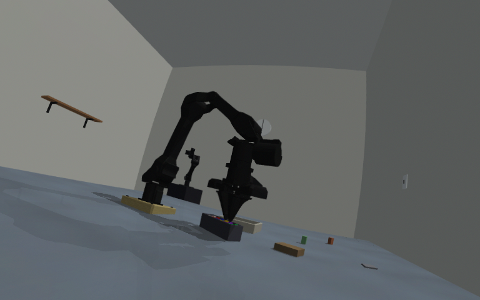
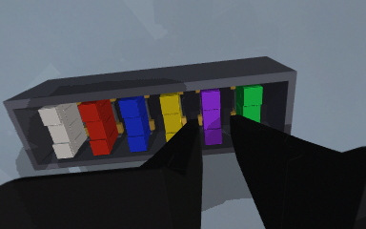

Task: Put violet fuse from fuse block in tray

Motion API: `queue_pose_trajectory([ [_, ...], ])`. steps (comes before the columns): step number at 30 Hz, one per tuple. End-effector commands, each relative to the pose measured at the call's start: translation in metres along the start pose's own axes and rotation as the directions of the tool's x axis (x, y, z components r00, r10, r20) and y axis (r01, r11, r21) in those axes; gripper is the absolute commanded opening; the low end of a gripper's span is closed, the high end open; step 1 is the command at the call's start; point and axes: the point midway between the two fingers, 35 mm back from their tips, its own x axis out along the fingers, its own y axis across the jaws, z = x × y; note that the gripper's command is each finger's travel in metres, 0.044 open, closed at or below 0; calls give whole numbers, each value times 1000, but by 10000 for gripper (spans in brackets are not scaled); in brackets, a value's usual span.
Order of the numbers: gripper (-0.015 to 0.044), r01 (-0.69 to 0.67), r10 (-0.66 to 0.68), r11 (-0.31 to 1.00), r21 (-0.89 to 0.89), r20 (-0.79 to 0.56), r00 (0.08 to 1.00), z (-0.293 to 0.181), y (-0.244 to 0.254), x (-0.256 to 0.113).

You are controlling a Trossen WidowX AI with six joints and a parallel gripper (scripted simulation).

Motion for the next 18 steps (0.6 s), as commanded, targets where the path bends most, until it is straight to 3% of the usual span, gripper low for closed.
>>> queue_pose_trajectory([
  [1, 74, -2, 2, 1000, 3, 5, 1000, 1, 0, 1],
  [18, 74, -2, 2, 1000, 3, 5, 1000, 1, 0, 10],
])
